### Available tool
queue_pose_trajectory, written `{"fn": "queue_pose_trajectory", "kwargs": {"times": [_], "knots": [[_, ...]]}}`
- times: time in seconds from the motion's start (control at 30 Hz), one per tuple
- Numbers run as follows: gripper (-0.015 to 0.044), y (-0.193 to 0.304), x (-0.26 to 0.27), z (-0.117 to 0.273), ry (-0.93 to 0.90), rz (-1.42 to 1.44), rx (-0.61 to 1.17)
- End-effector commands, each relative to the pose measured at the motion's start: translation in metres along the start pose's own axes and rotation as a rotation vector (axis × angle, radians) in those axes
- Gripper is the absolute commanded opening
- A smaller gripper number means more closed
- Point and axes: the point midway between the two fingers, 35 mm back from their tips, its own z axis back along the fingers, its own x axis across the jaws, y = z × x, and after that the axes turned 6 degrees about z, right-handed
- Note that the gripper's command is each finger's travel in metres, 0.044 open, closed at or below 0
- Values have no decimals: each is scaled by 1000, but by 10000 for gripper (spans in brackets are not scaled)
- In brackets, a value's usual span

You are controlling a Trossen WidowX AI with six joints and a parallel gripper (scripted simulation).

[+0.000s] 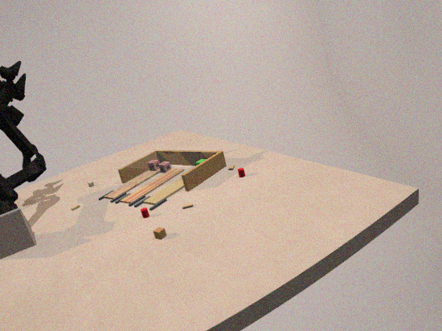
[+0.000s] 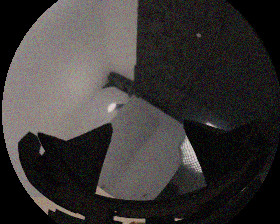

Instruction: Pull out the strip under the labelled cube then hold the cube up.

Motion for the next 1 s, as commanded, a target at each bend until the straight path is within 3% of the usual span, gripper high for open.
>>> {"fn": "queue_pose_trajectory", "kwargs": {"times": [0.0,0.27,0.5,0.73,0.97], "knots": [[400,-30,-59,18,81,-63,-47],[400,-36,-128,35,153,-169,-40],[400,-12,-202,48,241,-255,24],[400,58,-275,59,316,-361,188],[400,162,-315,76,343,-441,428]]}}
